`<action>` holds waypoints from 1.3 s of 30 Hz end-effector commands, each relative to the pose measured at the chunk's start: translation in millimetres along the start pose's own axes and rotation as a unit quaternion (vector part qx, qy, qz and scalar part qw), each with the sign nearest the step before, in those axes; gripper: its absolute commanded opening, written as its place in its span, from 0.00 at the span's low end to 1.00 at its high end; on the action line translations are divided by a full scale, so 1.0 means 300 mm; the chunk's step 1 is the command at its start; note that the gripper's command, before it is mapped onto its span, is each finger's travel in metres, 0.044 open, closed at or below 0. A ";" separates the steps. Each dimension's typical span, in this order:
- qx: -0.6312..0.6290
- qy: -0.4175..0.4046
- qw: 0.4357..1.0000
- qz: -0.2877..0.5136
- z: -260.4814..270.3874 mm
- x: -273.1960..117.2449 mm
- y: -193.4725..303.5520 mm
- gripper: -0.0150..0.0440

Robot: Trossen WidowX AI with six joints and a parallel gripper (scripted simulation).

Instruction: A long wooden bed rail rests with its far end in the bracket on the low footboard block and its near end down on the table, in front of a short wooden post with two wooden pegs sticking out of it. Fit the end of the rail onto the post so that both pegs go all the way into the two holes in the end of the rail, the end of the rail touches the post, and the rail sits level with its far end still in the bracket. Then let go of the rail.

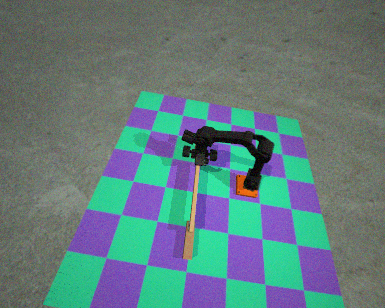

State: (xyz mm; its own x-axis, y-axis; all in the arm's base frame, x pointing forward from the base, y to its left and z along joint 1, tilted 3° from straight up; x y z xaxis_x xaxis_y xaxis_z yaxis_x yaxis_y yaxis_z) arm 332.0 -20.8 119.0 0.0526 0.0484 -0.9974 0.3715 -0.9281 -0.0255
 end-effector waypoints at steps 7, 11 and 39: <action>0.000 0.002 1.000 0.002 -0.002 -0.005 0.017 0.25; 0.000 0.002 1.000 0.003 -0.001 -0.006 0.021 0.25; 0.000 0.000 1.000 0.000 0.005 -0.002 0.033 0.57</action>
State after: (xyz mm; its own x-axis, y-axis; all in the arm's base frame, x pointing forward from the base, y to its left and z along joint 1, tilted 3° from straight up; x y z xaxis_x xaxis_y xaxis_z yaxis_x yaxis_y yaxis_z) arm 334.5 -30.6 119.6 0.0540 0.0476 -0.9974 0.3717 -0.9280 -0.0242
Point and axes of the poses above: the point midway between the two fingers, 35 mm back from their tips, its own x axis out along the fingers, its own z axis across the jaws, y = z × x, the point moved 3 cm from there along -x, back along the fingers, and after that the axes turned 8 degrees about -x, right-handed, at the moved point
